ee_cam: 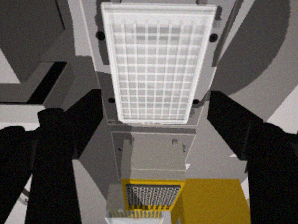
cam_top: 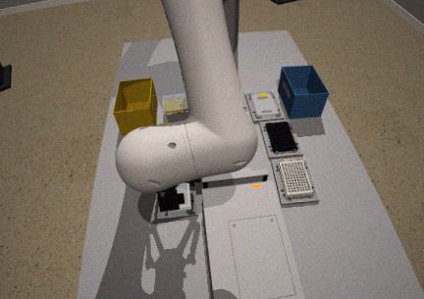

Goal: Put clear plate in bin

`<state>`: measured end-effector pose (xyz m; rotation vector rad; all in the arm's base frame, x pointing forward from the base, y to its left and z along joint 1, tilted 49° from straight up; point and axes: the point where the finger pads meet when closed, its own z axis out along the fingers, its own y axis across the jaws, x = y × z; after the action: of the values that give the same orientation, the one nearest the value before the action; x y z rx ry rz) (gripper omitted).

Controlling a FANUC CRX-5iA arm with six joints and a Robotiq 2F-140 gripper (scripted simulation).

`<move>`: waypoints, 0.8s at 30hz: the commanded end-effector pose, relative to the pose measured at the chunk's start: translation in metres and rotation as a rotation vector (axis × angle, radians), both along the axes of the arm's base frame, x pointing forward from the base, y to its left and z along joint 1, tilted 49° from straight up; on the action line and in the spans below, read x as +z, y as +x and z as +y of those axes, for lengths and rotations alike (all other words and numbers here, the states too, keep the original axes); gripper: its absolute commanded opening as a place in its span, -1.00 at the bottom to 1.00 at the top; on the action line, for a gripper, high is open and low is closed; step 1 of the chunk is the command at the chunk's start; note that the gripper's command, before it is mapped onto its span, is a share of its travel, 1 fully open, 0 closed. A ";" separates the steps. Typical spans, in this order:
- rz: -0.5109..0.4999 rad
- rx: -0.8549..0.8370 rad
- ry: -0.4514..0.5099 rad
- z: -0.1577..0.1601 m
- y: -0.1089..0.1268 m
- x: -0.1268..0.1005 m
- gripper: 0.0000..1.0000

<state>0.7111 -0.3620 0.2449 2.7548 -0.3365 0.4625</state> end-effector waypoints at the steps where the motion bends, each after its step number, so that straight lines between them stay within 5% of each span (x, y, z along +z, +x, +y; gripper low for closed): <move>1: -0.001 0.000 -0.001 -0.001 0.002 -0.001 0.40; 24: -0.001 0.000 -0.001 -0.010 0.017 -0.016 0.40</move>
<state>0.7262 -0.3713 0.2289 2.7550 -0.3364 0.4619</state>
